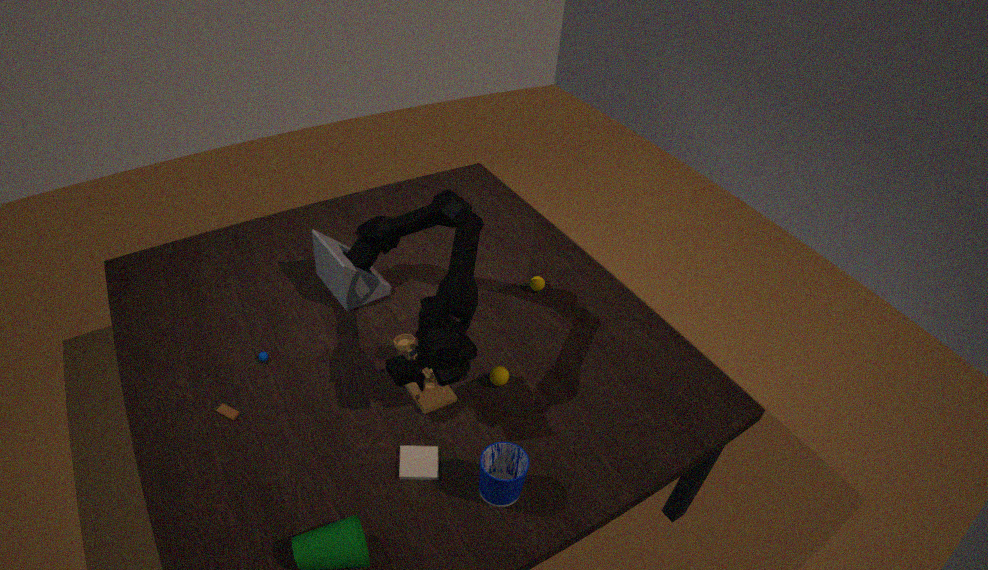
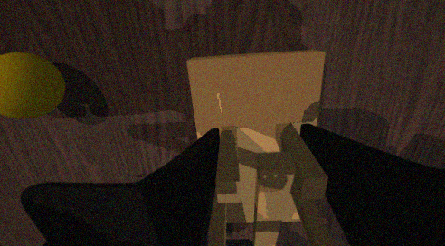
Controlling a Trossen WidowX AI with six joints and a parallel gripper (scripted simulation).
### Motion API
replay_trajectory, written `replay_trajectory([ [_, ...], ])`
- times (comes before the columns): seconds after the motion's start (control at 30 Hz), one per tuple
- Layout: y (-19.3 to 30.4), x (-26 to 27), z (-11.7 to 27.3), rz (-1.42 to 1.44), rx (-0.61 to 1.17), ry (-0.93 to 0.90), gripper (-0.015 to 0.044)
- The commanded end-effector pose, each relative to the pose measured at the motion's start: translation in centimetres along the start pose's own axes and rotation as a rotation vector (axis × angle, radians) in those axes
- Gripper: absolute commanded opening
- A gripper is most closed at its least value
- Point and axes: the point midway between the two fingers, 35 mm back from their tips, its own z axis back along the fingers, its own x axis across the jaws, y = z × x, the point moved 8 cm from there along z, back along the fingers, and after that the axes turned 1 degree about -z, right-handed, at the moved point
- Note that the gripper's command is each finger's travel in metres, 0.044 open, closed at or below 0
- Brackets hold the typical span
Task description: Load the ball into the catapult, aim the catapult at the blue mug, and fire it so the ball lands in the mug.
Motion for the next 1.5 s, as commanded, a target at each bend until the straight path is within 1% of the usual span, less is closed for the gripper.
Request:
replay_trajectory([
  [0.0,-0.1,-0.1,2.4,-0.002,-0.001,0.003,0.0032],
  [0.03,0.0,-0.1,3.8,-0.002,-0.001,0.003,0.0006],
  [0.1,0.0,-0.1,4.9,-0.002,-0.001,0.002,0.0000],
  [0.17,0.0,-0.1,4.9,-0.002,-0.001,0.002,0.0000],
  [1.27,0.0,0.0,-0.2,-0.005,0.000,-0.002,0.0000],
  [1.47,0.0,0.1,0.2,0.000,0.005,0.003,0.0000],
])
